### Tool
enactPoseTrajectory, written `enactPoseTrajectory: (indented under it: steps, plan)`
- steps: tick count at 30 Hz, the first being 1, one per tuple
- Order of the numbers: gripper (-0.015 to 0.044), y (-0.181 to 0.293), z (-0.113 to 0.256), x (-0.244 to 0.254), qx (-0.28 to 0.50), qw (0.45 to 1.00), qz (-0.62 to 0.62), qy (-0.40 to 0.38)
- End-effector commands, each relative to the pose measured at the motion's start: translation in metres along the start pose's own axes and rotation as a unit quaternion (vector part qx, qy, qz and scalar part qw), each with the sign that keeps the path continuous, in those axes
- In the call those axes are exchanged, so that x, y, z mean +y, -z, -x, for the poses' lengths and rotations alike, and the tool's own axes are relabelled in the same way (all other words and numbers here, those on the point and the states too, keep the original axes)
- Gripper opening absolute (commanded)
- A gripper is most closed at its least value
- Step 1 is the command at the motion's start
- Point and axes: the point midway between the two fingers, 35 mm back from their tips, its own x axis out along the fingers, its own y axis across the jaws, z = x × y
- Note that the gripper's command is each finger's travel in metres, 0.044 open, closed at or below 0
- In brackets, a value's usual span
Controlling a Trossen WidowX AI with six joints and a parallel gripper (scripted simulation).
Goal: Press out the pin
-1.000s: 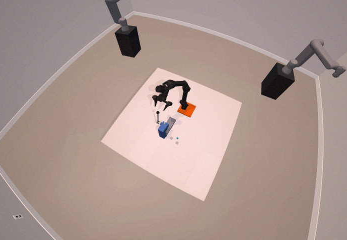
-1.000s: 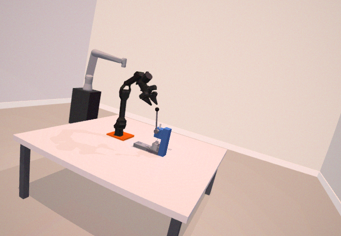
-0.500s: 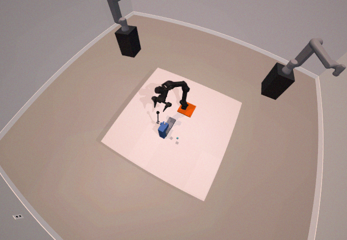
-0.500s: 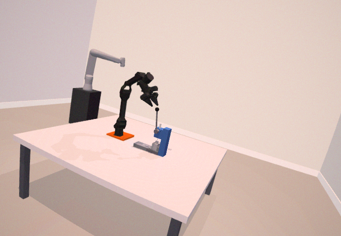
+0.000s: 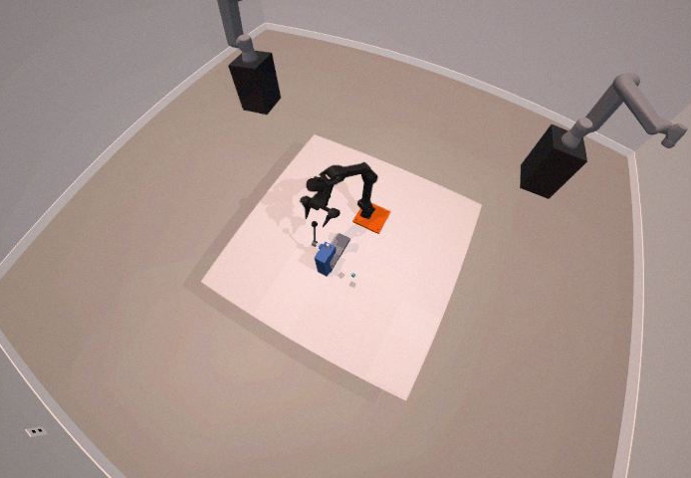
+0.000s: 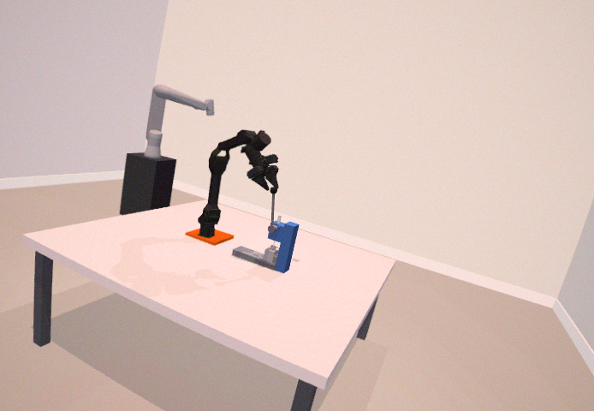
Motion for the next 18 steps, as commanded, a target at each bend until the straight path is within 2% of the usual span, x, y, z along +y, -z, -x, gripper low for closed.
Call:
enactPoseTrajectory:
  steps: [1, 18]
  plan:
    - [0.044, 0.0, -0.006, 0.0, 0.0, 1.0, -0.003, 0.001]
    - [0.044, 0.001, -0.034, 0.001, -0.001, 1.0, -0.004, 0.0]
